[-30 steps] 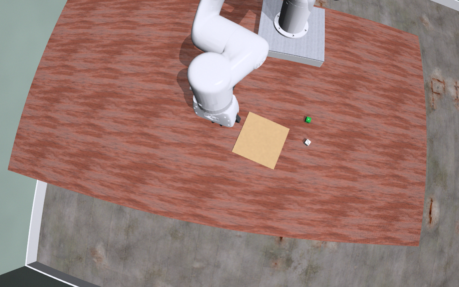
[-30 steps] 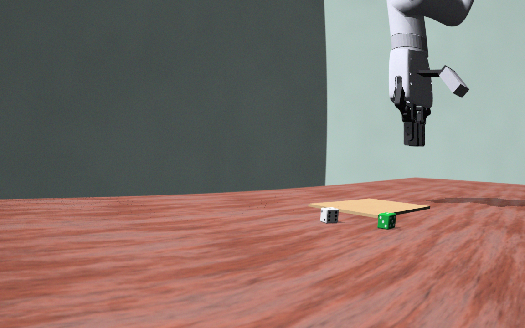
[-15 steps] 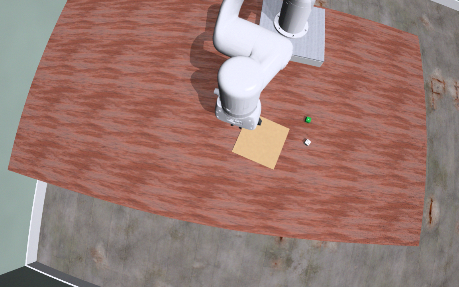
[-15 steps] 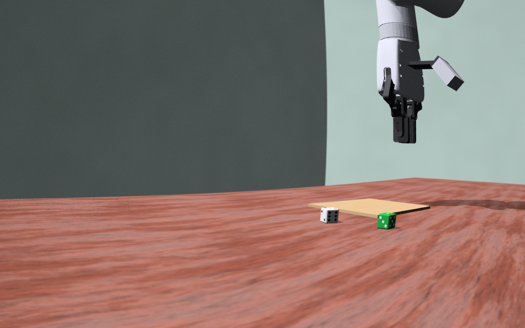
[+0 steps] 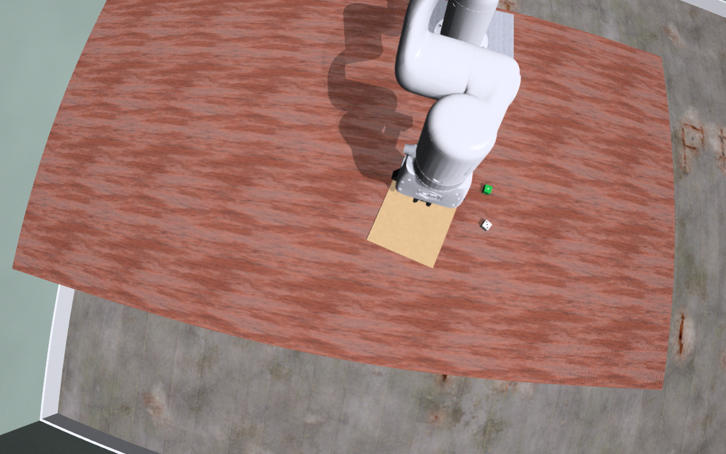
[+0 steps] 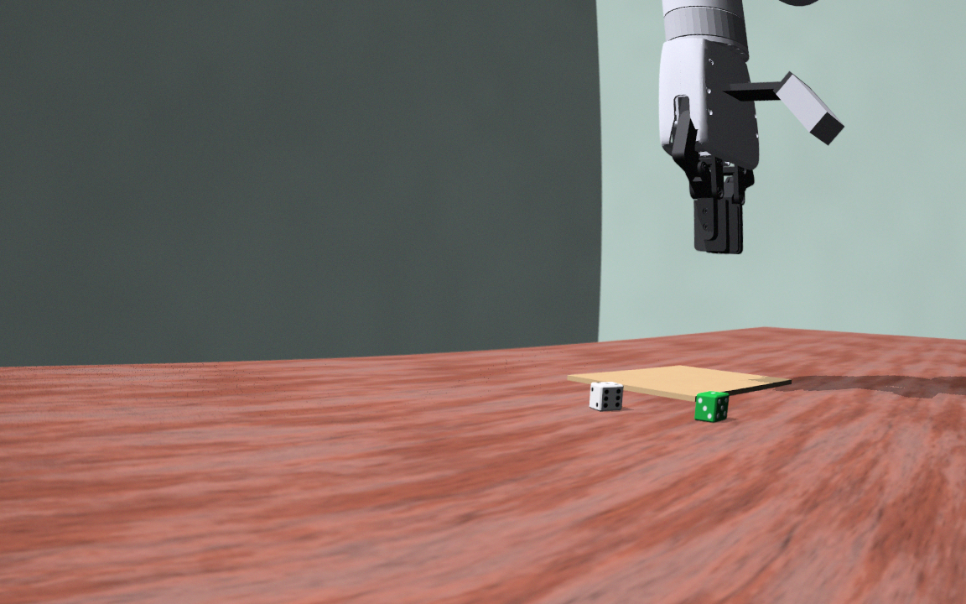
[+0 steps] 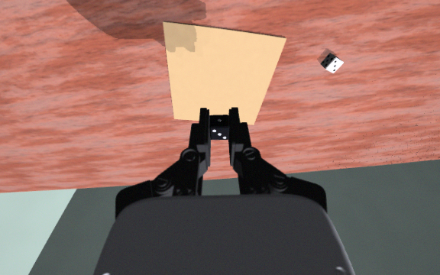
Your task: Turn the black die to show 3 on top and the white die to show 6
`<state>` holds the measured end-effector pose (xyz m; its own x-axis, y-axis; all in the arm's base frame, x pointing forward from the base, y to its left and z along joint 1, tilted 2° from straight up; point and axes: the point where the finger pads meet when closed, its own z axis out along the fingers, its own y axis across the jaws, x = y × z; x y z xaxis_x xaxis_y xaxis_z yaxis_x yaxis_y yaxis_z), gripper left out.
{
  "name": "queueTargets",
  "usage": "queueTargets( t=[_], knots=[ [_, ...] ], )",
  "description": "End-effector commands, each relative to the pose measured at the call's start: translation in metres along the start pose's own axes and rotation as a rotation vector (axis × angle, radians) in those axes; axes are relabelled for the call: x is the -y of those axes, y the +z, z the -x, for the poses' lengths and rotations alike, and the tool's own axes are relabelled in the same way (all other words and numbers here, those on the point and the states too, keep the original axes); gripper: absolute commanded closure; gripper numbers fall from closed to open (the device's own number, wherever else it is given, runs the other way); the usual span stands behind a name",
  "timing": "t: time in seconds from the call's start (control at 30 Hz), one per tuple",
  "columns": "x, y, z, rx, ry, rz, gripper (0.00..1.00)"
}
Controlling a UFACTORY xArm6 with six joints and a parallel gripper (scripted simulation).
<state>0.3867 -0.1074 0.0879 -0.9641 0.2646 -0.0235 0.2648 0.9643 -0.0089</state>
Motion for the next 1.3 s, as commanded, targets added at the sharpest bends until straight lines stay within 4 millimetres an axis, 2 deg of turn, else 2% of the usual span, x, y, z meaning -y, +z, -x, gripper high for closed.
queueTargets(
  t=[0.0,0.3,0.97,1.27],
  knots=[
    [-0.001,-0.001,0.001,0.004,-0.001,0.0,0.89],
    [-0.001,0.009,0.001,0.004,0.0,-0.001,0.89],
    [-0.002,0.085,0.003,0.004,0.0,-0.001,0.89],
    [-0.002,0.094,0.004,0.004,0.0,-0.001,0.89]
  ],
)
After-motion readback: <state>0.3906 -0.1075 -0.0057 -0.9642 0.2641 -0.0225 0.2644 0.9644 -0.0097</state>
